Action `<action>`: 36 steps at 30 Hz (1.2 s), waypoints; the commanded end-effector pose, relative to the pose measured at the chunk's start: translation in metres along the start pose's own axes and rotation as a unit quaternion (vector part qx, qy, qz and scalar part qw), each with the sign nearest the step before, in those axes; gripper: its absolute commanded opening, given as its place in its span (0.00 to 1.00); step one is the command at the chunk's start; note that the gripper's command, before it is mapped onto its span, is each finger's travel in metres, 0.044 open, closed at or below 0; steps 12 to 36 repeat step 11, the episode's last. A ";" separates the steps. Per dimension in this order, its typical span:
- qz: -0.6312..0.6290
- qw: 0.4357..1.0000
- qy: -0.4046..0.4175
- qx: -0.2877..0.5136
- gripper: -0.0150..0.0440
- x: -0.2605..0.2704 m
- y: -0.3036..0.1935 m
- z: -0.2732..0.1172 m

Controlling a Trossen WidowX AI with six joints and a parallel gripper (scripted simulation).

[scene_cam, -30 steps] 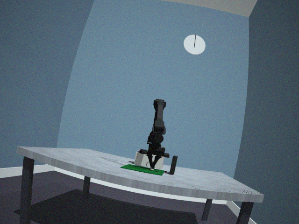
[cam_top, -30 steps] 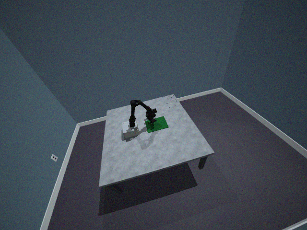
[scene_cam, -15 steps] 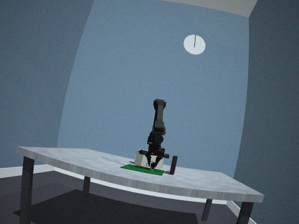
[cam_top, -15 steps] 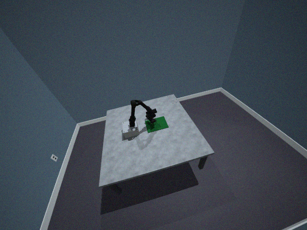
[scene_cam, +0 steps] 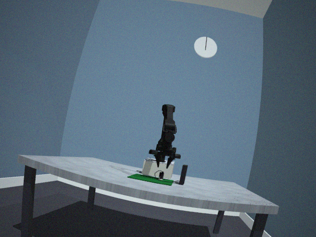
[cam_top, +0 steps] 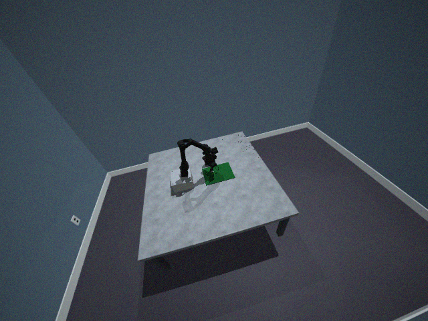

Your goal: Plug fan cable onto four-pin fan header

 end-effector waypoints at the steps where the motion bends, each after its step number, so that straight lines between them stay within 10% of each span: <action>1: 0.001 1.000 -0.001 0.008 0.69 -0.001 -0.019 -0.004; 10: 0.001 1.000 -0.001 0.012 0.69 0.011 -0.120 -0.002; 36: 0.001 1.000 -0.001 0.012 0.69 0.011 -0.122 -0.002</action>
Point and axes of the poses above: the point midway between the two fingers, 35 mm back from their tips, its own z axis out along the fingers, its own x axis across the jaws, y = z × x, the point moved 2 cm from there along -z, back along the fingers, and after that the axes turned 6 degrees about -z, right-handed, at the moved point
